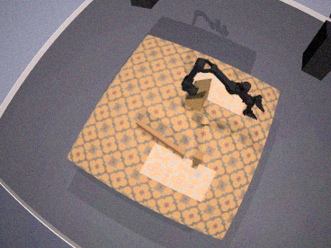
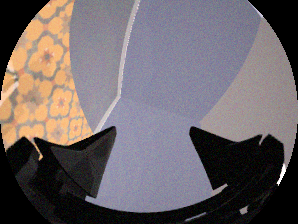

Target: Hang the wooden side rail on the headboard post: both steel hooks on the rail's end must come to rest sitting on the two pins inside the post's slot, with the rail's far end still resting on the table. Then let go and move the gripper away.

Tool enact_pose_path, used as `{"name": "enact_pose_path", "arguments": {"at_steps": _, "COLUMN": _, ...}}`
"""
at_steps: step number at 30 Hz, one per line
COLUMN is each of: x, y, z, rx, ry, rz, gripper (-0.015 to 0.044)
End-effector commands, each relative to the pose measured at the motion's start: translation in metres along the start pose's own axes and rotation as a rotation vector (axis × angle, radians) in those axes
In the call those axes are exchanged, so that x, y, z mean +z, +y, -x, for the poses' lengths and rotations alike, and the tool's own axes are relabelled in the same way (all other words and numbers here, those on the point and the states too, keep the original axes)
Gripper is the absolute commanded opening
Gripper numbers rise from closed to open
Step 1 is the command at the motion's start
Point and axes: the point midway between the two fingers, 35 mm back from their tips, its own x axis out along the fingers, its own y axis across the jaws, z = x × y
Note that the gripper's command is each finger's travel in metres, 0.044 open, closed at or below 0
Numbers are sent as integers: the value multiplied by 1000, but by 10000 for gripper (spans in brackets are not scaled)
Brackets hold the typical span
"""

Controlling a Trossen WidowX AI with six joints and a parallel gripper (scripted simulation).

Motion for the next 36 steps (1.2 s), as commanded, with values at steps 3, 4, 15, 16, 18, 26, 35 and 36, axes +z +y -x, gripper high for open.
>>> {"name": "enact_pose_path", "arguments": {"at_steps": 3, "x": -78, "y": 56, "z": -10, "rx": 51, "ry": 70, "rz": -336, "gripper": 440}}
{"name": "enact_pose_path", "arguments": {"at_steps": 4, "x": -90, "y": 66, "z": -10, "rx": 58, "ry": 85, "rz": -393, "gripper": 440}}
{"name": "enact_pose_path", "arguments": {"at_steps": 15, "x": -210, "y": 191, "z": 30, "rx": 78, "ry": 291, "rz": -1042, "gripper": 440}}
{"name": "enact_pose_path", "arguments": {"at_steps": 16, "x": -218, "y": 202, "z": 37, "rx": 74, "ry": 313, "rz": -1100, "gripper": 440}}
{"name": "enact_pose_path", "arguments": {"at_steps": 18, "x": -234, "y": 225, "z": 53, "rx": 63, "ry": 361, "rz": -1224, "gripper": 440}}
{"name": "enact_pose_path", "arguments": {"at_steps": 26, "x": -274, "y": 304, "z": 135, "rx": -32, "ry": 574, "rz": -1700, "gripper": 440}}
{"name": "enact_pose_path", "arguments": {"at_steps": 35, "x": -281, "y": 329, "z": 175, "rx": -101, "ry": 674, "rz": -1891, "gripper": 440}}
{"name": "enact_pose_path", "arguments": {"at_steps": 36, "x": -281, "y": 329, "z": 175, "rx": -101, "ry": 674, "rz": -1891, "gripper": 440}}
